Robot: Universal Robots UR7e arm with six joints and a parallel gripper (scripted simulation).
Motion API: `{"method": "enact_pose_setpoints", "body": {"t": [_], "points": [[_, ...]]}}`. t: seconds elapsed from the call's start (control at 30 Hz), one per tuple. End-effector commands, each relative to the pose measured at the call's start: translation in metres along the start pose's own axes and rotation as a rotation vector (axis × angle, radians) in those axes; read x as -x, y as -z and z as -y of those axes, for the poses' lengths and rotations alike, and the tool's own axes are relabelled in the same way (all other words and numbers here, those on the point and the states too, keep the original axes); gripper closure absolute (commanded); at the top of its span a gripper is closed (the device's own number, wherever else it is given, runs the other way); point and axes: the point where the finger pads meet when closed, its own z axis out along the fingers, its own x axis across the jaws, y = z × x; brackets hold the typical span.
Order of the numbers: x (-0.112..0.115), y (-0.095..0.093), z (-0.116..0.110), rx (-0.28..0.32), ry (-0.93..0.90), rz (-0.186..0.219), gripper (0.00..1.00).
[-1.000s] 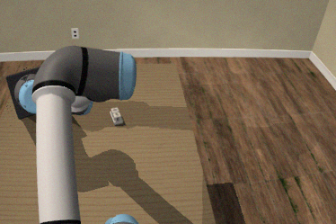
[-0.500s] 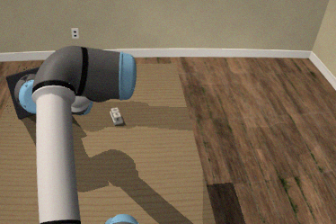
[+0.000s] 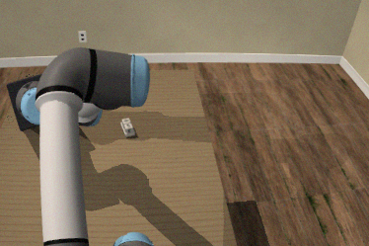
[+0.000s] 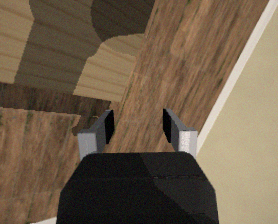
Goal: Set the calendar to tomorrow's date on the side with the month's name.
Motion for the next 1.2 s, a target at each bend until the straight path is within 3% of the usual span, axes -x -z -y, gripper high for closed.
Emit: {"method": "enact_pose_setpoints", "body": {"t": [0.0,0.53,0.87,0.93,1.17], "points": [[-0.002,0.002,0.005,0.0,0.001,0.003,0.0],[-0.006,0.008,0.042,-0.011,-0.002,0.029,0.0],[-0.012,0.016,0.093,-0.027,-0.006,0.065,0.0],[-0.012,0.016,0.093,-0.027,-0.006,0.065,0.0],[-0.018,0.025,0.142,-0.041,-0.011,0.1,0.0]]}}
